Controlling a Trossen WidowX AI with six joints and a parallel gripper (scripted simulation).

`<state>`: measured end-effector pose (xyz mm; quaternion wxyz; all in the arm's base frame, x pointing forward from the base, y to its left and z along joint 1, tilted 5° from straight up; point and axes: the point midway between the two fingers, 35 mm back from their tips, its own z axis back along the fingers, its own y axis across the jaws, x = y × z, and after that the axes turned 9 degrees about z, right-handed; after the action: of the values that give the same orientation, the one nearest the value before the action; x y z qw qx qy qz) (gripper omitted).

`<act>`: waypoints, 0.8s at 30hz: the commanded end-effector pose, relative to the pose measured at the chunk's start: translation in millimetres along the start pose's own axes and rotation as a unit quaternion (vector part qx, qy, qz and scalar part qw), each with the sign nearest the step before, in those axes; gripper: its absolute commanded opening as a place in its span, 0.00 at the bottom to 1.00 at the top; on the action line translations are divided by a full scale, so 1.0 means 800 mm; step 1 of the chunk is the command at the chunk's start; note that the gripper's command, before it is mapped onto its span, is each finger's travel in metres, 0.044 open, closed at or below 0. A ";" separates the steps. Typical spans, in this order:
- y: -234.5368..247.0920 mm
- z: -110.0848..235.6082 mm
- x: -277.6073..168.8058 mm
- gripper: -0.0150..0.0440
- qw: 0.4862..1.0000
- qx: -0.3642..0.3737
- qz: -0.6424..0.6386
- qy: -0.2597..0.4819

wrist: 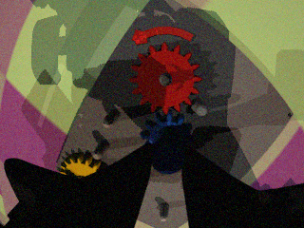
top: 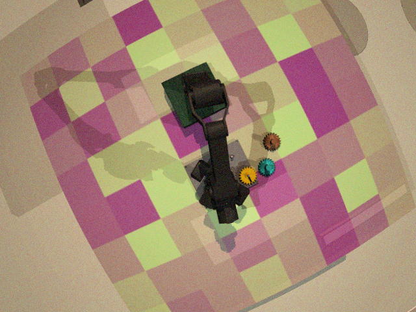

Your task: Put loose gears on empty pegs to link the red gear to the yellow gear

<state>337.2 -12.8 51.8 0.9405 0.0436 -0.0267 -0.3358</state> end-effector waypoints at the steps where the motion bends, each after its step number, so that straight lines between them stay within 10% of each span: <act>1: 0.000 -0.001 0.000 0.25 0.999 0.000 0.051 -0.001; 24: 0.000 0.044 0.000 0.49 1.000 0.000 0.026 -0.001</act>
<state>331.5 -13.3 63.8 0.9567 0.0383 -0.0164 -0.2880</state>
